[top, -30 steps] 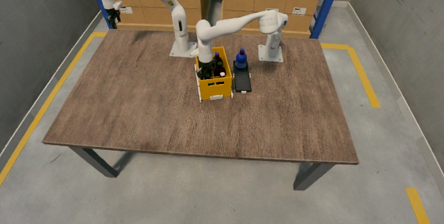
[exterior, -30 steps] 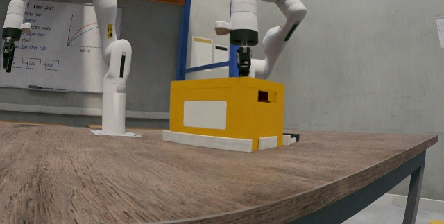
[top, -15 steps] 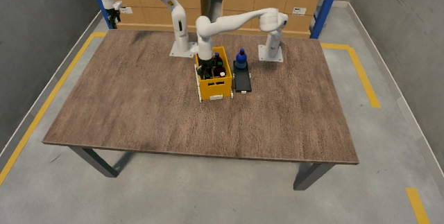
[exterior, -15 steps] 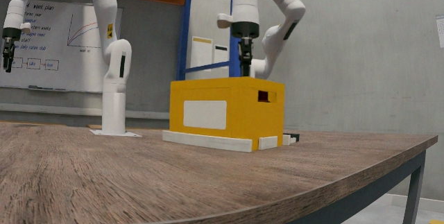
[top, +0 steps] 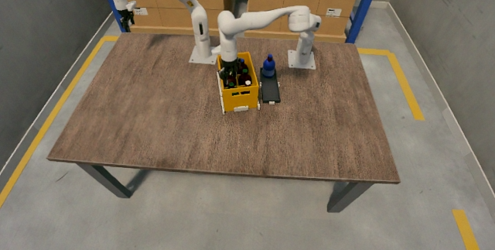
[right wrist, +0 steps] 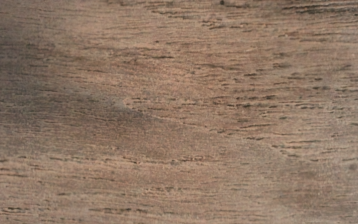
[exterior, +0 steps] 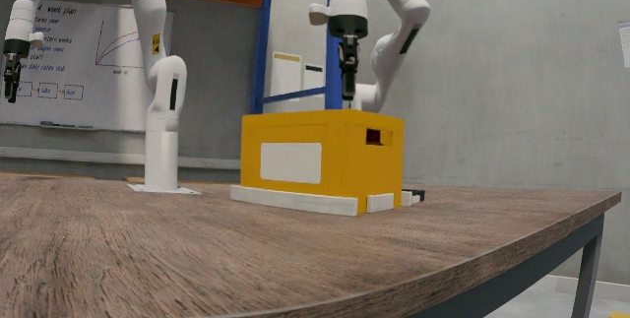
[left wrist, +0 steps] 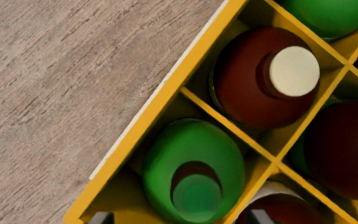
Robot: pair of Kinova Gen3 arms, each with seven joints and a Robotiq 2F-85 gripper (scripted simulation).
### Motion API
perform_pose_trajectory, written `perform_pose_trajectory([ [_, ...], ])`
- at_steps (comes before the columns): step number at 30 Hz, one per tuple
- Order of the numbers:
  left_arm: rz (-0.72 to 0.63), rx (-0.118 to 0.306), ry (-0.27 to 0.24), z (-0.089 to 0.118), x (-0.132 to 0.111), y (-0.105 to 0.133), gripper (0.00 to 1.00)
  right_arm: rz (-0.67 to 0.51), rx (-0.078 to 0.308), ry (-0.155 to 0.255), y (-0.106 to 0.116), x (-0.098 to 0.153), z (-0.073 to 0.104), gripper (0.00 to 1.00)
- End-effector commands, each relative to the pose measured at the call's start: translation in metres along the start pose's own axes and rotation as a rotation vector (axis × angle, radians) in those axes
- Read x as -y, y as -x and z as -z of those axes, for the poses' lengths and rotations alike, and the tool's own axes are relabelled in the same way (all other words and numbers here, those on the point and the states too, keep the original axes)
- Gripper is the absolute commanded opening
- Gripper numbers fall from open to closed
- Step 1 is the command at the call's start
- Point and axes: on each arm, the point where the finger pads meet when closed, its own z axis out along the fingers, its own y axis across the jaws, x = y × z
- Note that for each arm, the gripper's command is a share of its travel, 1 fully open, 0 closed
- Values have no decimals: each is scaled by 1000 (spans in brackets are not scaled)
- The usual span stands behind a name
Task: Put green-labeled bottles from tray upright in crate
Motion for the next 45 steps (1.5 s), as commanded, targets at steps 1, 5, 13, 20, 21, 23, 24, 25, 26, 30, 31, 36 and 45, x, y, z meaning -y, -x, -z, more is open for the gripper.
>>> perform_pose_trajectory([
  [1, -8, -3, -2, 13, -1, -3, 672, -7, -5, -5, -3, 2, 1, 1000],
  [5, -8, -3, -2, 20, -1, -3, 672, -7, -5, -5, -3, 2, 1, 1000],
  [13, -8, -3, -2, 26, -1, -3, 672, -7, -5, -5, -3, 2, 1, 1000],
  [20, -8, -4, -2, 28, -1, -3, 672, -7, -5, -5, -3, 2, 1, 1000],
  [21, -8, -3, -2, 28, -1, -3, 672, -7, -5, -5, -3, 2, 1, 1000],
  [23, -9, -3, -1, 28, -2, -3, 672, -7, -5, -5, -3, 2, 1, 1000],
  [24, -9, -3, -1, 28, -2, -3, 652, -7, -5, -5, -3, 2, 1, 1000],
  [25, -9, -3, -1, 28, -2, -3, 652, -7, -5, -5, -3, 2, 1, 1000],
  [26, -9, -3, -1, 28, -2, -3, 652, -7, -5, -5, -3, 2, 1, 1000],
  [30, -9, -3, -1, 28, -2, -3, 622, -7, -5, -5, -3, 2, 1, 1000],
  [31, -9, -3, -1, 28, -2, -3, 615, -7, -5, -5, -3, 2, 1, 1000],
  [36, -9, -3, -1, 28, -2, -3, 583, -7, -5, -5, -3, 2, 1, 1000],
  [45, -9, -3, -1, 28, -2, -3, 534, -7, -5, -5, -3, 2, 1, 1000],
])
